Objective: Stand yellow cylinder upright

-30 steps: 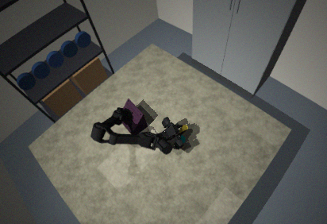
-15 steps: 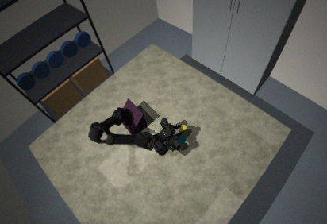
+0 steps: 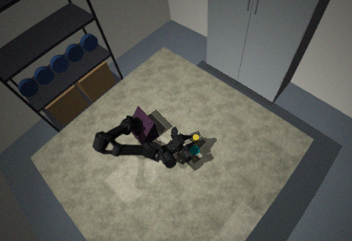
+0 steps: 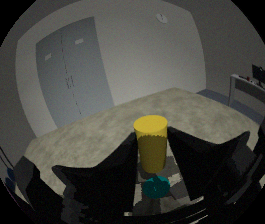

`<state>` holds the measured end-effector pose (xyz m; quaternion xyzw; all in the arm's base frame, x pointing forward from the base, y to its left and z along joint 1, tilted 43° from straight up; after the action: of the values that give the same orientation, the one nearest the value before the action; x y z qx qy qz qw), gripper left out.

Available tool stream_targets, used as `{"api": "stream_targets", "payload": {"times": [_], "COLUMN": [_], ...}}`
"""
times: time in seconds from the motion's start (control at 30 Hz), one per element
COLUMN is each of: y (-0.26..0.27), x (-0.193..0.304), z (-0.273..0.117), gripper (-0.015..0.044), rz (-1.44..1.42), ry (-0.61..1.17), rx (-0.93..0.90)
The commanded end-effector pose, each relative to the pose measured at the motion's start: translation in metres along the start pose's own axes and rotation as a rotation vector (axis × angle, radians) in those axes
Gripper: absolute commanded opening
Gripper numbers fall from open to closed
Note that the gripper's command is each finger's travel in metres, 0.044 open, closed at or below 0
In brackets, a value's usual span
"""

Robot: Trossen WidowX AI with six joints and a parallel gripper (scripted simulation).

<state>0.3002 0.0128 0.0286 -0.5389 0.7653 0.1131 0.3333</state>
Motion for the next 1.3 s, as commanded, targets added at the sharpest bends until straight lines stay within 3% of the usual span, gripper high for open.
{"api": "stream_targets", "payload": {"times": [0.0,0.73,1.27], "y": [0.003,0.004,0.002], "x": [0.001,0.002,0.071], "z": [-0.005,-0.008,0.002], "gripper": [0.0105,0.0105,0.0105], "rz": [-0.023,-0.038,-0.039], "ry": [-0.034,-0.055,-0.049], "rx": [0.013,0.024,0.021]}}
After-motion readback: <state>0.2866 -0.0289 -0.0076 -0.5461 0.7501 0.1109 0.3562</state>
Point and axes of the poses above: the point midway between the two fingers, 35 mm back from their tips, its own z axis out along the fingers, its own y axis across the jaws, x = y × z, the point moved 10 cm from there along -z, back along the fingers, and after that the axes turned 2 degrees about -z, right-handed, at the moved point
